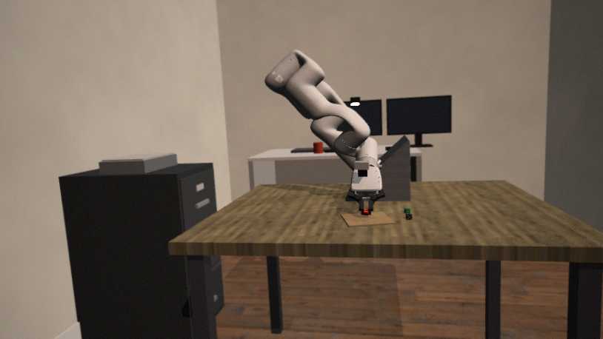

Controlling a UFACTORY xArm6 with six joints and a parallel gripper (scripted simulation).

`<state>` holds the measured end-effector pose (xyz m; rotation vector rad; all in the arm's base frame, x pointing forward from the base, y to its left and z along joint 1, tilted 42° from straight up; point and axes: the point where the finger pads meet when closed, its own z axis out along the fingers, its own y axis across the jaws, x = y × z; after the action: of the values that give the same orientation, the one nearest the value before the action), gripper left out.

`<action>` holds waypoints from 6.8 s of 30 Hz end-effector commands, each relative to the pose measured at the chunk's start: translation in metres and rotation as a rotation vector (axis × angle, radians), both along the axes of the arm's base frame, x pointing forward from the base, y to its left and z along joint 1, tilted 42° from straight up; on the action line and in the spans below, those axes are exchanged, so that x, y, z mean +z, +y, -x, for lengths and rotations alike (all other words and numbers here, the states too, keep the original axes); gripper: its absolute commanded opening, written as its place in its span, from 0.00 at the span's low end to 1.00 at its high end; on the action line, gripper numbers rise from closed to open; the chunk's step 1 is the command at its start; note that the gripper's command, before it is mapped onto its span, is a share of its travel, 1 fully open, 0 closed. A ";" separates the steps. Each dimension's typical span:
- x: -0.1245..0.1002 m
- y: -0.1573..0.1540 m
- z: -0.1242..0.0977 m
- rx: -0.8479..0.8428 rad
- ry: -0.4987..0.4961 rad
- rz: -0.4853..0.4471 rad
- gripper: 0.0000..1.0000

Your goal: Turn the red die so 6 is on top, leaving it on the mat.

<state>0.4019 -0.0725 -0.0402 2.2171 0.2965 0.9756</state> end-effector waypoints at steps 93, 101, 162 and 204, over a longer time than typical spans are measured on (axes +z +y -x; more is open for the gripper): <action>-0.008 -0.007 0.000 0.001 -0.002 0.000 0.23; -0.008 -0.007 0.000 0.001 -0.002 0.000 0.31; 0.013 0.015 0.031 0.001 -0.002 0.000 0.31; 0.064 0.055 0.027 -0.028 0.005 0.019 0.31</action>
<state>0.3716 -0.0173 0.0214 2.2078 0.2850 0.9574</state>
